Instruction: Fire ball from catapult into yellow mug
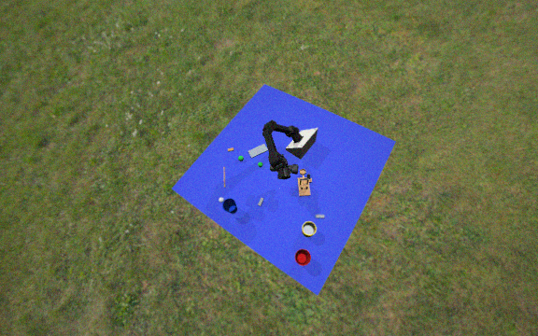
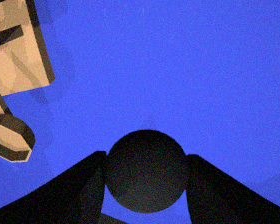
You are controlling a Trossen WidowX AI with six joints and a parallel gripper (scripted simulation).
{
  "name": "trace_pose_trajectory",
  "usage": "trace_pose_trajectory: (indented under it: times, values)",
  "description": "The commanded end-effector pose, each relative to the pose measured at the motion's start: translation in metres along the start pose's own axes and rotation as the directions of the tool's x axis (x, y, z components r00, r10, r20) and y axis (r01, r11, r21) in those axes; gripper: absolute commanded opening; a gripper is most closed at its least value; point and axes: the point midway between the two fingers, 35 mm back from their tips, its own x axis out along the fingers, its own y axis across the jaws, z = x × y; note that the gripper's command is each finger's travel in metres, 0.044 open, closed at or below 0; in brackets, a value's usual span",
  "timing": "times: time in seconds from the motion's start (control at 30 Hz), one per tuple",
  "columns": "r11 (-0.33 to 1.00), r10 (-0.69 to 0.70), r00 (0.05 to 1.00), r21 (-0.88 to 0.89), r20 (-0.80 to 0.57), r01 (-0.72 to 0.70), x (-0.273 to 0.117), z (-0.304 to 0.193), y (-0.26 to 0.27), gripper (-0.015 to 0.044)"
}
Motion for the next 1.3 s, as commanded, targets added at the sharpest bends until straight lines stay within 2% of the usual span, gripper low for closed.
trace_pose_trajectory:
  times: [0.0, 0.43, 1.27]
  values:
    - [0.998, -0.013, 0.999, -0.058, -0.050, 0.010, 0.008, -0.007, 0.034, 0.0000]
    - [0.974, -0.113, 0.975, -0.217, -0.190, 0.070, 0.041, -0.045, 0.119, 0.0000]
    - [0.972, -0.121, 0.973, -0.223, -0.197, 0.076, 0.072, -0.042, 0.121, 0.0000]
